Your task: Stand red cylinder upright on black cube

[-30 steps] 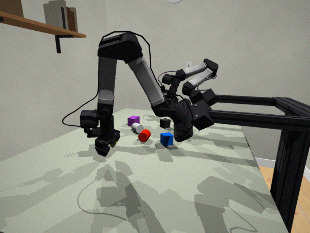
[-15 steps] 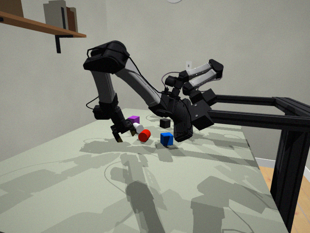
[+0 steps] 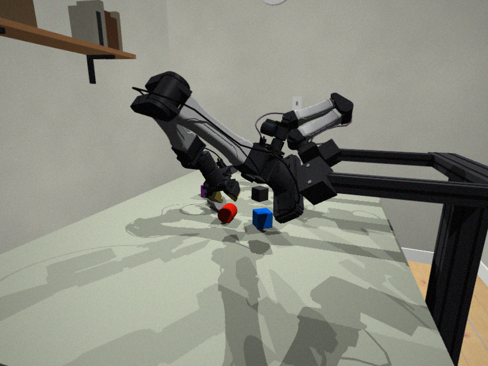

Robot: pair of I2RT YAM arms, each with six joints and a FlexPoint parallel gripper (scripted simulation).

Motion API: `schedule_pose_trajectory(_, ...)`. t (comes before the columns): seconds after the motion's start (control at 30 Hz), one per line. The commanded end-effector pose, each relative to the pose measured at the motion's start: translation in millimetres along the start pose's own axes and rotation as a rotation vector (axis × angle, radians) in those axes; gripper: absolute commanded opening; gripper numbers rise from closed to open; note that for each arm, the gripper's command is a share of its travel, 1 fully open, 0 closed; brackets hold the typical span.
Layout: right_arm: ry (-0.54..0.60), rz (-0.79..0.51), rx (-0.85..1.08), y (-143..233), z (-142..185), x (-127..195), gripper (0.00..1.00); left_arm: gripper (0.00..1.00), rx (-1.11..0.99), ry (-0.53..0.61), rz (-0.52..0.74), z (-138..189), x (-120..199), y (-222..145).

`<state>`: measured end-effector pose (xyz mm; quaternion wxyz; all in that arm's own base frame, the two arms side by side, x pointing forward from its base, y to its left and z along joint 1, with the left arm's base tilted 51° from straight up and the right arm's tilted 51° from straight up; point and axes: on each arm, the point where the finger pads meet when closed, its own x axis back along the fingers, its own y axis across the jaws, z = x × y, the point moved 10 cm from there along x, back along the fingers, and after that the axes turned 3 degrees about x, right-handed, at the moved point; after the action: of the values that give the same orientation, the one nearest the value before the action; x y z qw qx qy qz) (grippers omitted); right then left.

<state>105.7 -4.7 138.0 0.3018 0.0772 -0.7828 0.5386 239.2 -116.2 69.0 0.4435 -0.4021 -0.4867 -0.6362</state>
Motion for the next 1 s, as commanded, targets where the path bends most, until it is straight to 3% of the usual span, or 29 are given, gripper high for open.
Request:
schedule_pose_trajectory(0.0, 0.005, 0.006, -0.008, 0, -1, -2, 1.00, 0.61, -0.274, 0.072, 0.063, -22, -2, -16)
schedule_pose_trajectory(0.3, 0.001, 0.060, -0.065, -7, -19, -9, 1.00, 0.61, -0.735, 0.160, 0.139, -63, -7, -55)
schedule_pose_trajectory(0.63, -0.037, 0.068, -0.088, -10, -56, -23, 1.00, 0.61, -0.886, 0.189, 0.157, -78, -9, -72)
schedule_pose_trajectory(0.97, -0.036, 0.030, -0.054, -5, -93, -39, 1.00, 0.61, -0.869, 0.192, 0.149, -77, -5, -64)
